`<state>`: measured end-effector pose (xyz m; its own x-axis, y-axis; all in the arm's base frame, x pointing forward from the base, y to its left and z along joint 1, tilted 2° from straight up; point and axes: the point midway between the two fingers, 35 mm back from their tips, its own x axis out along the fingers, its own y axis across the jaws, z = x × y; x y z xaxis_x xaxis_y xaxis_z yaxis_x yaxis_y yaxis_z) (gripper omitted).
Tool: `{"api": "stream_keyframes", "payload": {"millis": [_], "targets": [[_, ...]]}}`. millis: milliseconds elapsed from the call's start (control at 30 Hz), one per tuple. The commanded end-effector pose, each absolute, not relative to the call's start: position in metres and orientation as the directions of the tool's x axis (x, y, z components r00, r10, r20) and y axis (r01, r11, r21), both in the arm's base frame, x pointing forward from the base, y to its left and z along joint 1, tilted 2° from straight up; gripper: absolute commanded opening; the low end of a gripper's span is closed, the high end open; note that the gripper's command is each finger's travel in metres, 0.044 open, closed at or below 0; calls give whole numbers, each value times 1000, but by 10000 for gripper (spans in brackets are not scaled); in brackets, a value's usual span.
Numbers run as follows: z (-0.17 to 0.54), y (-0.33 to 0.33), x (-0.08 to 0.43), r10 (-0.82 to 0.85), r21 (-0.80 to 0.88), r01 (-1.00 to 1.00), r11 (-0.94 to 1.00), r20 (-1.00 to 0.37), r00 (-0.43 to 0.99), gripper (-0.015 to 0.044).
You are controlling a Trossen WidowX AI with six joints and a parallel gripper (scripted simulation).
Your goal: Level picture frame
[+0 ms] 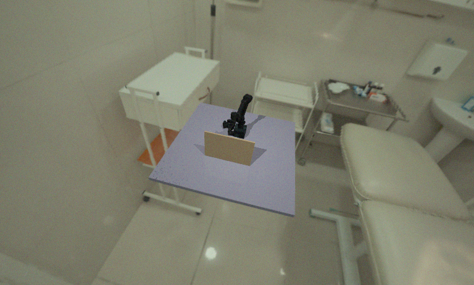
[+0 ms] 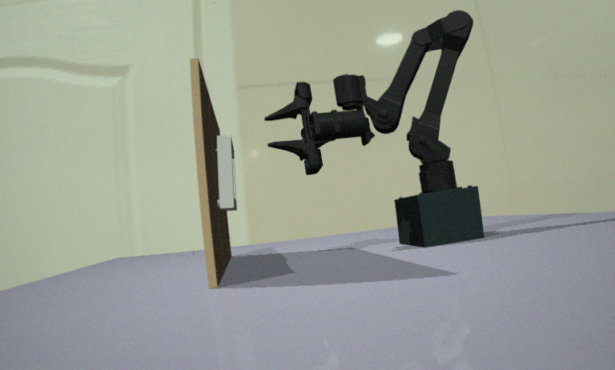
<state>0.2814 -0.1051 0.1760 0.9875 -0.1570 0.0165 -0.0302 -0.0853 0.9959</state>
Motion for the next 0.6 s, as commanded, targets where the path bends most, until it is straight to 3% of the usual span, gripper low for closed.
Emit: {"api": "stream_keyframes", "payload": {"millis": [0, 567], "targets": [[183, -103, 263, -148, 996, -26, -81, 14, 989, 260], [181, -75, 192, -129, 996, -12, -88, 0, 992, 260]]}}
